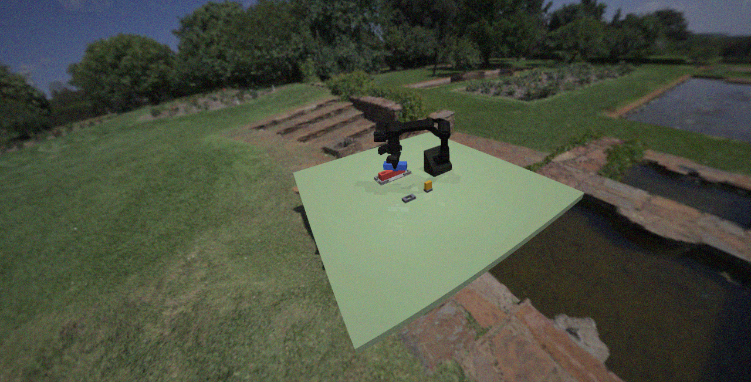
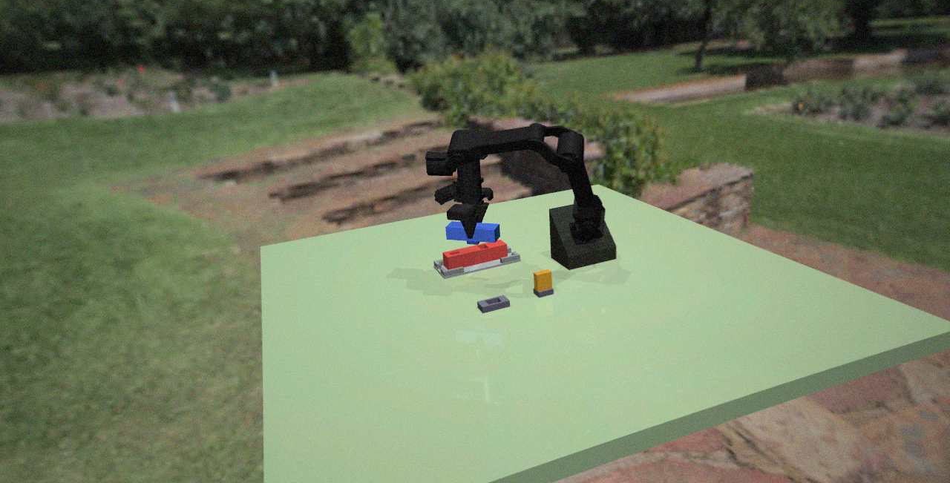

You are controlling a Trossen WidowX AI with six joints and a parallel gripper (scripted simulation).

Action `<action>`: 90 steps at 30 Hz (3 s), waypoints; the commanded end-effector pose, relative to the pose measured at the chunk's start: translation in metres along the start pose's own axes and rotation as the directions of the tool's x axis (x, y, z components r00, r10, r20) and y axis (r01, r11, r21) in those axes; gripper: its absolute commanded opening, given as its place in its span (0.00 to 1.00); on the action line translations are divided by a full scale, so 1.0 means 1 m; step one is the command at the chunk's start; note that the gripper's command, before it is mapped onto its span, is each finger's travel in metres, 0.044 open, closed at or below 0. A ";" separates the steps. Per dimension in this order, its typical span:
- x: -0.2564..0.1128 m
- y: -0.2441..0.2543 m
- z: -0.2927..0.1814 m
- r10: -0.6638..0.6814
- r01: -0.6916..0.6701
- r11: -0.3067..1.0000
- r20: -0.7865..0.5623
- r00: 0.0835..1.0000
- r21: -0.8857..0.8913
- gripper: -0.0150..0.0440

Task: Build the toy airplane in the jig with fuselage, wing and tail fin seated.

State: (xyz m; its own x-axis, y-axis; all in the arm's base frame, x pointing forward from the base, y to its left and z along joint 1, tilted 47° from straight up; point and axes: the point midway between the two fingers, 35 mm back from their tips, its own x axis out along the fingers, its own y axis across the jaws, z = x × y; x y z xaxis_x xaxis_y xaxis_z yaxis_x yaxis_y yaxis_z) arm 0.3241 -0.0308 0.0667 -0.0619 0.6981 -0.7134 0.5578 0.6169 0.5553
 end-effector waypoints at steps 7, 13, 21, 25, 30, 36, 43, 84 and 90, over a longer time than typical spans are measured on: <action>0.005 -0.028 0.011 -0.002 0.001 0.988 0.003 1.000 0.154 0.25; 0.008 -0.045 0.017 0.001 -0.002 0.971 0.008 1.000 0.241 0.25; 0.014 -0.070 0.023 -0.001 -0.001 0.928 0.004 1.000 0.372 0.25; 0.016 -0.082 0.026 -0.001 0.000 0.900 0.002 1.000 0.436 0.25; 0.020 -0.098 0.028 0.000 0.001 0.857 -0.002 1.000 0.515 0.25; 0.025 -0.117 0.030 0.002 0.003 0.798 -0.007 1.000 0.603 0.25; 0.032 -0.139 0.031 0.005 0.006 0.717 -0.014 1.000 0.697 0.25; 0.057 -0.152 0.031 0.009 0.008 0.660 -0.018 1.000 0.751 0.58; 0.066 -0.152 0.030 0.009 0.008 0.661 -0.018 1.000 0.751 0.58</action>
State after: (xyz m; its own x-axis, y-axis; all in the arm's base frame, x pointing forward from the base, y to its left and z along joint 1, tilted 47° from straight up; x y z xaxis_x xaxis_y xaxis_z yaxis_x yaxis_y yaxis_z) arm 0.2617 -0.0927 -0.0754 -0.0721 0.7074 -0.7032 0.9884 0.1452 0.0447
